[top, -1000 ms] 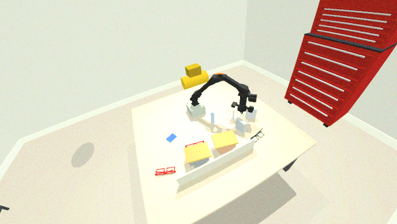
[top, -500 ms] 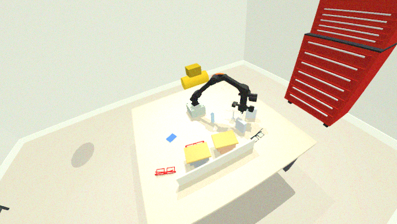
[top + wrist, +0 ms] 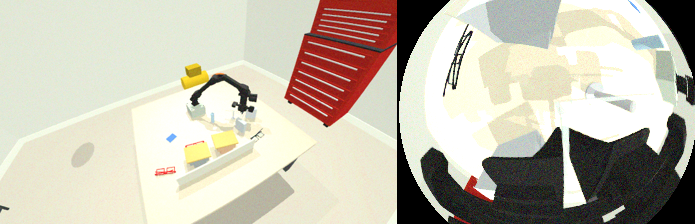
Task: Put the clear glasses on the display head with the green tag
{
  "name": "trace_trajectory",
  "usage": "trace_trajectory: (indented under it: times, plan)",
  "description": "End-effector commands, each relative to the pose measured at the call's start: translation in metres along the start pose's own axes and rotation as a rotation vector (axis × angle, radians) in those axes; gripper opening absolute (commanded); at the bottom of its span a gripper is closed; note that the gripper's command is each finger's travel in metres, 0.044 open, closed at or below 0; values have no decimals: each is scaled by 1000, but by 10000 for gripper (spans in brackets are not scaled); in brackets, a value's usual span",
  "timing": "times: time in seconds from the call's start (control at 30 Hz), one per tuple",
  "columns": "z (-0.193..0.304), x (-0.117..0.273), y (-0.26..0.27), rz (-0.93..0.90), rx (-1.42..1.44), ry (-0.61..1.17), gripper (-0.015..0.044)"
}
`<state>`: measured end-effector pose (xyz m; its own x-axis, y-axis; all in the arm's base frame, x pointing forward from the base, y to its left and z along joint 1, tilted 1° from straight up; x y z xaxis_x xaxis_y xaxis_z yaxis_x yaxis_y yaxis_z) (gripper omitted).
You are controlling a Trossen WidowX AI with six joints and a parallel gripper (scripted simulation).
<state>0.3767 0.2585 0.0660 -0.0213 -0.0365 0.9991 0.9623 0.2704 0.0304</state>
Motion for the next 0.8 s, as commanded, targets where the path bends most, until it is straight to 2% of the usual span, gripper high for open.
trace_trajectory:
  times: [0.0, 0.17, 0.47, 0.77]
  plan:
    - [-4, 0, 1, -1, 2, 2, 0]
    - [-6, 10, 2, -1, 2, 2, 0]
    - [-9, 59, 2, -1, 2, 2, 0]
    - [-26, 62, 0, -1, -46, 0, 0]
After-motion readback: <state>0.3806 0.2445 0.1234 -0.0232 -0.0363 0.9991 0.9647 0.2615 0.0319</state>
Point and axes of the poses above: the point midway between the two fingers, 35 mm back from their tips, its own x axis back along the fingers, its own y axis across the jaws, z = x × y, the point moved 5 cm from there along x, back along the fingers, and after that the axes turned 9 degrees about -x, right-handed, at the moved point
